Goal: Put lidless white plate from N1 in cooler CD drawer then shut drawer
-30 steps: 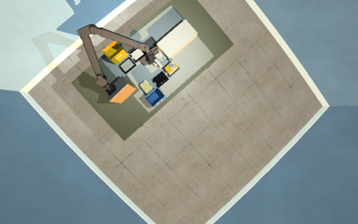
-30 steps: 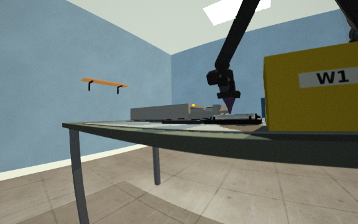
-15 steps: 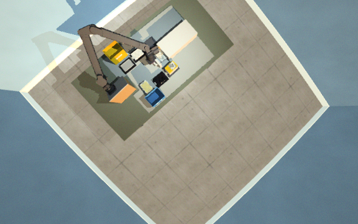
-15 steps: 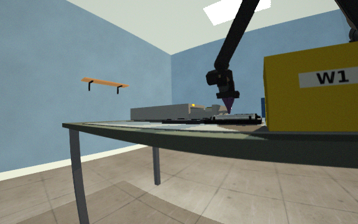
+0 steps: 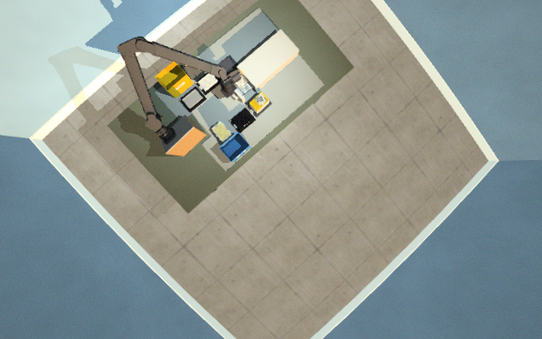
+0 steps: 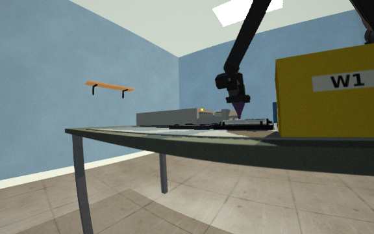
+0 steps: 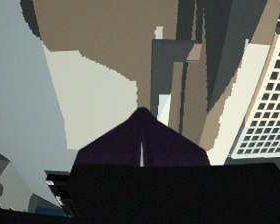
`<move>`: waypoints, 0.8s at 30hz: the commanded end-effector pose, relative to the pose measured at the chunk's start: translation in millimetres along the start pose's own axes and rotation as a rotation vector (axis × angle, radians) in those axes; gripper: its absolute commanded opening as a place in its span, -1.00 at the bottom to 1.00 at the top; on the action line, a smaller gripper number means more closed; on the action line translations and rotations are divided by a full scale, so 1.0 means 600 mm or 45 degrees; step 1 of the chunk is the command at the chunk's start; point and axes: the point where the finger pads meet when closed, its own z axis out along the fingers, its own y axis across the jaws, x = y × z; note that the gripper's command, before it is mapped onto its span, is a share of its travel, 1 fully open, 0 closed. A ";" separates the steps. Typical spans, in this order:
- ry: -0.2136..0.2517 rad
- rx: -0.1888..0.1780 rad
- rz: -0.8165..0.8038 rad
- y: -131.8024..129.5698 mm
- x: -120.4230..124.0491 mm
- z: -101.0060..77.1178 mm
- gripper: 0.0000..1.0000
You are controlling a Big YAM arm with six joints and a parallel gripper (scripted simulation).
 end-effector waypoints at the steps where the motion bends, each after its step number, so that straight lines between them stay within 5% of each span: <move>1: 0.003 0.040 -0.032 -0.043 -0.009 -0.007 -1.00; 24: 0.002 0.026 -0.024 -0.067 -0.012 -0.006 -1.00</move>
